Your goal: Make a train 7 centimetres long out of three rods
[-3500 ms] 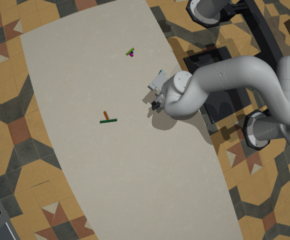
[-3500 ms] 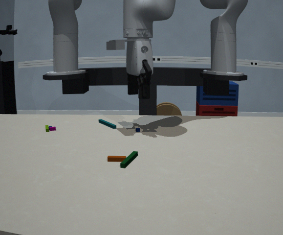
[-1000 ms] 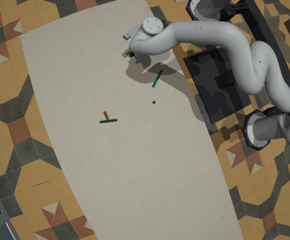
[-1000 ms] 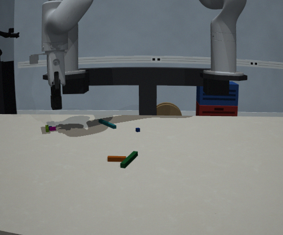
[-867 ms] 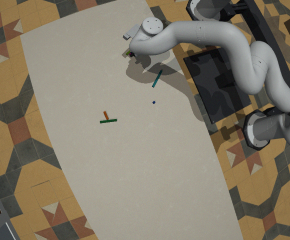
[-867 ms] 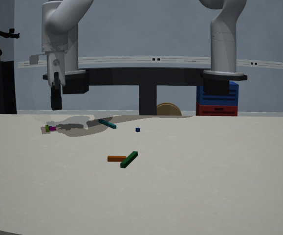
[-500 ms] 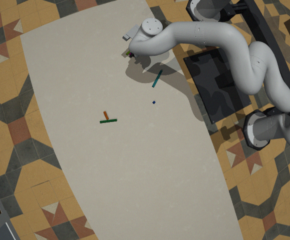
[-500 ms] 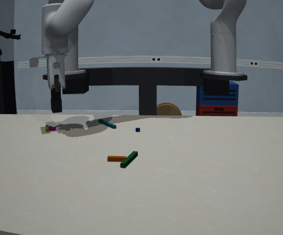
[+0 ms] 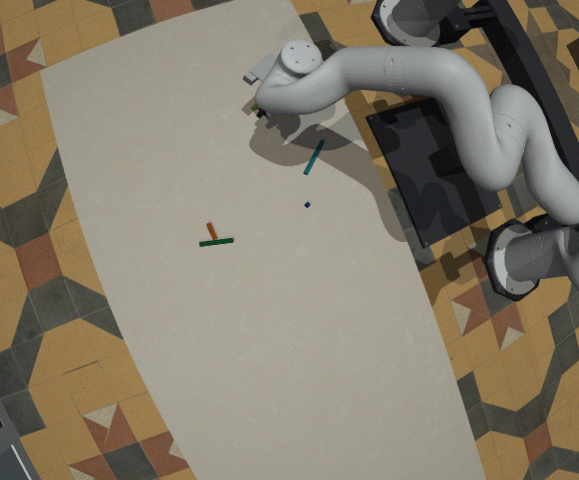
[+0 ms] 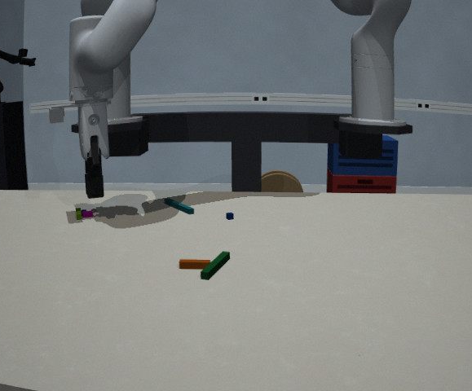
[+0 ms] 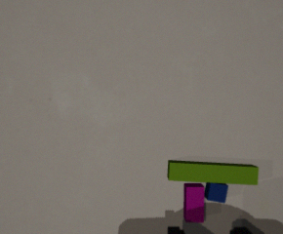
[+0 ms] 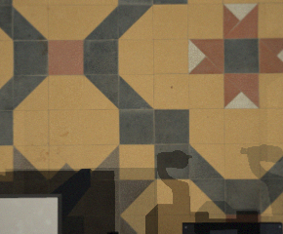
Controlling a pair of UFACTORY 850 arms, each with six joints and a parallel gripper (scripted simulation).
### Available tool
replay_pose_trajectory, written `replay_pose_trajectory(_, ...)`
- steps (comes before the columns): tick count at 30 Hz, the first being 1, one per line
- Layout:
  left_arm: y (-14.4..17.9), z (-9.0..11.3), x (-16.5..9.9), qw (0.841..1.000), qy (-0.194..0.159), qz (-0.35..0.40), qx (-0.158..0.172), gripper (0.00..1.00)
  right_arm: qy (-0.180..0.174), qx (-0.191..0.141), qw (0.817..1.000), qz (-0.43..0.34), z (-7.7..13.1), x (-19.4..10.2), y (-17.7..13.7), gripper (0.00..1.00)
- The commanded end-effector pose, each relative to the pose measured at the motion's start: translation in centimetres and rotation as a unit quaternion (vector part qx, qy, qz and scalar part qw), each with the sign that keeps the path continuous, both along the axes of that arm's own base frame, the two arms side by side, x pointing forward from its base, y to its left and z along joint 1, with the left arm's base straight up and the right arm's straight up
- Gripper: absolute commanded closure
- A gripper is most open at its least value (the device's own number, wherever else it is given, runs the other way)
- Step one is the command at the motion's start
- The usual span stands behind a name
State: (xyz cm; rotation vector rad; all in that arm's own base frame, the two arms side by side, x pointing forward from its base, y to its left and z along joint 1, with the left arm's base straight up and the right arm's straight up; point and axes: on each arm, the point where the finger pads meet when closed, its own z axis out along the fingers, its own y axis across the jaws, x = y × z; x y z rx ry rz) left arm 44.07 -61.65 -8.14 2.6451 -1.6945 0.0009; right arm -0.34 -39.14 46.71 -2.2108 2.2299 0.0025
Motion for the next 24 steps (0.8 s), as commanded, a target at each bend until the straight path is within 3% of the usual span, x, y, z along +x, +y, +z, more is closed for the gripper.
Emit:
replay_pose_trajectory(1, -0.1, -0.4, 0.1, 1.000, 0.000, 0.000, -0.001, 0.74, 0.000, -0.001, 1.000, 0.000, 0.1, 0.0, 0.0, 0.00)
replay_pose_trajectory(24, -0.1, -2.2, 0.1, 1.000, 0.000, 0.000, -0.001, 0.74, 0.000, -0.001, 1.000, 0.000, 0.1, 0.0, 0.0, 0.00)
